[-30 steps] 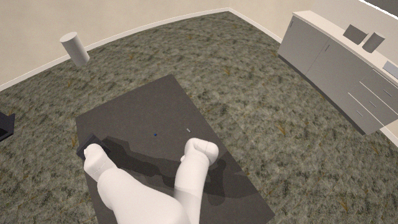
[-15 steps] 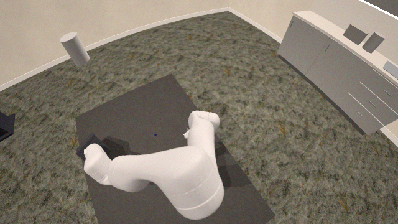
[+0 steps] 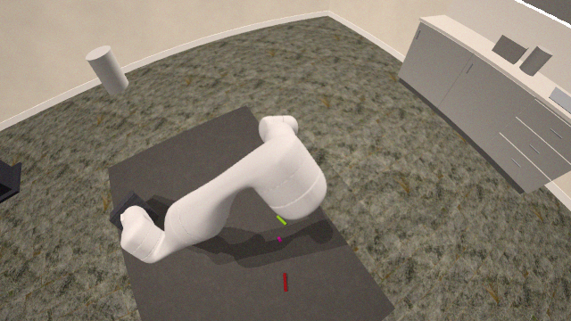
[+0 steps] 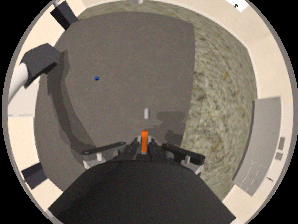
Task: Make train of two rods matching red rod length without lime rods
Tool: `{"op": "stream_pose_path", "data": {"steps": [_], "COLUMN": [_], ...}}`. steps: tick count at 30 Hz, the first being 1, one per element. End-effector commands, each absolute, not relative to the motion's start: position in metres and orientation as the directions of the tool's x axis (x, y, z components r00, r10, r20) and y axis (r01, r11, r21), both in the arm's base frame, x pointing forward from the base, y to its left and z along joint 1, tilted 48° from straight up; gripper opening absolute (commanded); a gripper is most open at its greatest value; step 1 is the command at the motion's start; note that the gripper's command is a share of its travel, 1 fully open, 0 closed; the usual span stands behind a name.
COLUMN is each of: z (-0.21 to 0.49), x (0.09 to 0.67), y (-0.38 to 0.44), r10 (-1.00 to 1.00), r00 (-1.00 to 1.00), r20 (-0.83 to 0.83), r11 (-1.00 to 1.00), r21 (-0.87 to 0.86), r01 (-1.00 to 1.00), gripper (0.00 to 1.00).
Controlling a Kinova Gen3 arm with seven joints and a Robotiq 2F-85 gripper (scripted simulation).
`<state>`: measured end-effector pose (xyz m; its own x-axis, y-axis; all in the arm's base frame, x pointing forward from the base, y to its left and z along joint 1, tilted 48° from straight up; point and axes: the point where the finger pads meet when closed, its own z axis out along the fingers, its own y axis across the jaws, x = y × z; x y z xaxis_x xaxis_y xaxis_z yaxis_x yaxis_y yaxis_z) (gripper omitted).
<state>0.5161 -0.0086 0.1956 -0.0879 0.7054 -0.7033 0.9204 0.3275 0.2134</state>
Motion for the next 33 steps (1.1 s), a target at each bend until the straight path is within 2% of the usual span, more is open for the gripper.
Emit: {"op": "stream_pose_path", "data": {"steps": [1,20,33], "z": [0.184,0.181,0.152], "x": [0.518,0.519,0.537], "y": [-0.002,-0.003,-0.031], "r10": [0.693,0.693,0.693], "r00": [-0.108,-0.108,-0.108], "r20": [-0.712,-0.713,-0.713], "r11": [0.34,0.34,0.34], "r21": [0.191,0.191,0.191], "r01": [0.921,0.921,0.921], "gripper": [0.05,0.05,0.05]}}
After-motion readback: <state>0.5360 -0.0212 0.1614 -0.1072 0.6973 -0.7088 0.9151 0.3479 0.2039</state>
